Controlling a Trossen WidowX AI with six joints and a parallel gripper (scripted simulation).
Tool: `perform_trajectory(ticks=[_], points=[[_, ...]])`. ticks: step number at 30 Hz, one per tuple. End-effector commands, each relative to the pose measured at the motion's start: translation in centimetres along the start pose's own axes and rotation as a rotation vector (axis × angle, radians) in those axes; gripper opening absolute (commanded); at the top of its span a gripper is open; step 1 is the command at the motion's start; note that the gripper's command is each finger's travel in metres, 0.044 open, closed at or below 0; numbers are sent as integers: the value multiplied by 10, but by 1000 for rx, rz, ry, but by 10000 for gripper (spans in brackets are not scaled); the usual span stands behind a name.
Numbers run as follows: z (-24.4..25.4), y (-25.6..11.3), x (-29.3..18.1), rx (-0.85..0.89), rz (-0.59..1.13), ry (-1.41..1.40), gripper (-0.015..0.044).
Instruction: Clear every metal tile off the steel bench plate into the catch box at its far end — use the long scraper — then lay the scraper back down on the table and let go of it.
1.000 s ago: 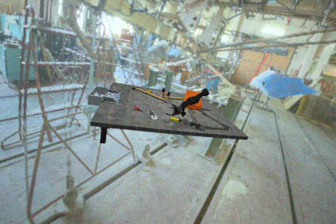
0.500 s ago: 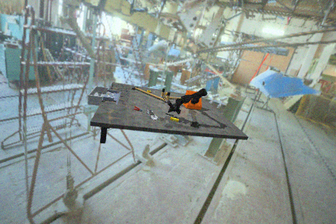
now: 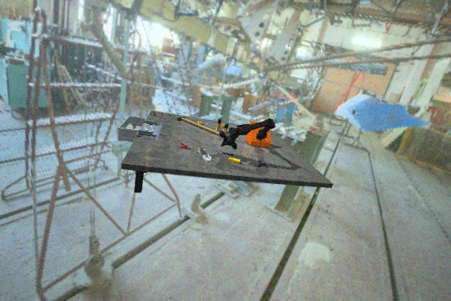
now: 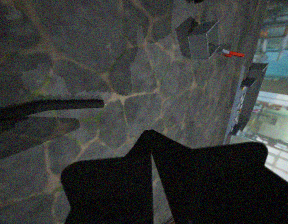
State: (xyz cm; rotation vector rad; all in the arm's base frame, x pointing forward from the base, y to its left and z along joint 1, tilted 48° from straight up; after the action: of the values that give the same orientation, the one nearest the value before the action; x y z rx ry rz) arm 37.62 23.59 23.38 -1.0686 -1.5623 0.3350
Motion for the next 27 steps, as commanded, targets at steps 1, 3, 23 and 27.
perform_trajectory(ticks=[1, 3, 23, 27], points=[[-11, 5, -14, 13, 23, 60, 0], [-15, 7, -21, 17, 33, 86, 0], [-58, 18, -95, 53, 118, 357, 0], [-65, 19, -111, 59, 132, 414, 0]])
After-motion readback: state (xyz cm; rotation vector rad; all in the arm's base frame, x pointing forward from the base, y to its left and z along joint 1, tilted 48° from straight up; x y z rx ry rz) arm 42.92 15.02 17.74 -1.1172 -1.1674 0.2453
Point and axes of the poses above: the point midway between the two fingers, 35 mm back from their tips, its own y axis out along the fingers, its own z axis across the jaws, x = y × z, the point moved 5 cm from there along -y, back along the fingers, and after that the axes turned 3 degrees about -y, right-handed, at the moved point
